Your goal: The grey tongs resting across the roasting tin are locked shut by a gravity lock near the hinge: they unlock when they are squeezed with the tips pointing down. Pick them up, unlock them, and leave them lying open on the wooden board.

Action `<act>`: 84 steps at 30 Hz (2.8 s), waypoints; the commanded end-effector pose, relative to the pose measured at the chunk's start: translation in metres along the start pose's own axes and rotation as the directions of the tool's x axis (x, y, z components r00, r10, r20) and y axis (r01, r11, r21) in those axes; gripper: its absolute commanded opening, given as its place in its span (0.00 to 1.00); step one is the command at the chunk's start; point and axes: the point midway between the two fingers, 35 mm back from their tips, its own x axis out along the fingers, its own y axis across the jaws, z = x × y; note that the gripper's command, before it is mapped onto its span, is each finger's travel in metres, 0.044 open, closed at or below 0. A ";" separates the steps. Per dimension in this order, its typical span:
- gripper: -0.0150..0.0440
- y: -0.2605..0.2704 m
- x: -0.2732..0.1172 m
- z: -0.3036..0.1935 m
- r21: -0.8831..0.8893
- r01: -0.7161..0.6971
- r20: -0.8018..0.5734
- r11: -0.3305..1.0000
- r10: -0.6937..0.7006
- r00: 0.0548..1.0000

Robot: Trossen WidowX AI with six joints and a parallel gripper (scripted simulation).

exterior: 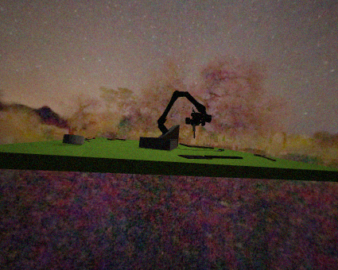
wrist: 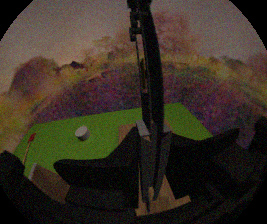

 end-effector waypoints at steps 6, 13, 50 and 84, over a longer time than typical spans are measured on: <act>0.00 0.000 0.001 0.001 -0.002 -0.004 -0.008 1.000 0.004 1.000; 0.00 0.003 0.017 -0.007 0.026 -0.059 -0.216 0.998 0.063 0.974; 0.00 0.001 0.043 -0.010 -0.009 -0.008 -0.932 1.000 -0.005 0.363; 0.00 -0.004 0.065 -0.057 -0.009 -0.008 -0.931 1.000 -0.005 0.364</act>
